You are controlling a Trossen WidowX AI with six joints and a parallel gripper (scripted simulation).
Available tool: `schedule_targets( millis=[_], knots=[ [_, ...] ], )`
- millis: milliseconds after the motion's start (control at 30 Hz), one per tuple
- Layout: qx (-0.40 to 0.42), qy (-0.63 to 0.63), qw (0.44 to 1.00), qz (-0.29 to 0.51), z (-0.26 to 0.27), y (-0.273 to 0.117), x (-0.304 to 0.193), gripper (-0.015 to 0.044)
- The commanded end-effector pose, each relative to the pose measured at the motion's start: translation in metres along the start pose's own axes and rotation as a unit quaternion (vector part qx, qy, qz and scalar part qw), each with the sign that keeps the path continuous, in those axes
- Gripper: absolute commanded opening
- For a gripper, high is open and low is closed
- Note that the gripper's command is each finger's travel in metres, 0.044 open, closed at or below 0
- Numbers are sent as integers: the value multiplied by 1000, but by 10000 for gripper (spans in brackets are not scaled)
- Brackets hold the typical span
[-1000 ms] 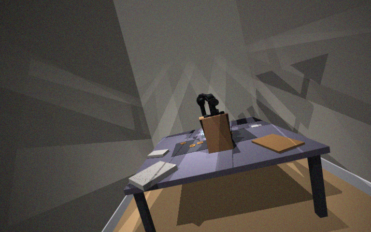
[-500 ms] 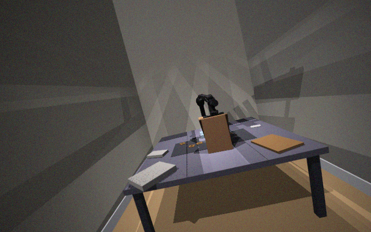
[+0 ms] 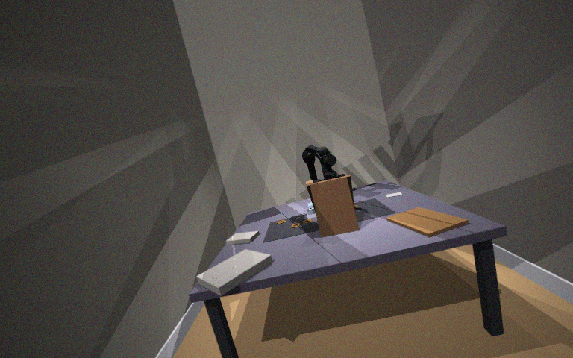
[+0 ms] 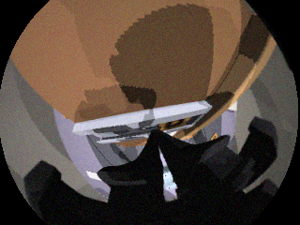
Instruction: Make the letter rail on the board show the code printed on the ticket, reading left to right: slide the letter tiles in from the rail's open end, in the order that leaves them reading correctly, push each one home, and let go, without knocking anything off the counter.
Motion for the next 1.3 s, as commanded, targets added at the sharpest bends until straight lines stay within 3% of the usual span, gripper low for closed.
schedule_targets(
  millis=[0, 1267],
  knots=[
    [2, -3, 1000, 2, 1, 3, 2, 0],
    [1, -3, 1000, 2, -8, 5, 3, 0]
  ],
)
Point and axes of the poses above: the point midway between the two fingers, 35 mm back from their tips, its own y axis out along the fingers, its own z axis across the jaws, x = y × z, the point moved 6 cm from there along -y, back along the fingers, and after that the axes turned 3 degrees about -y, right-handed, at the moved point
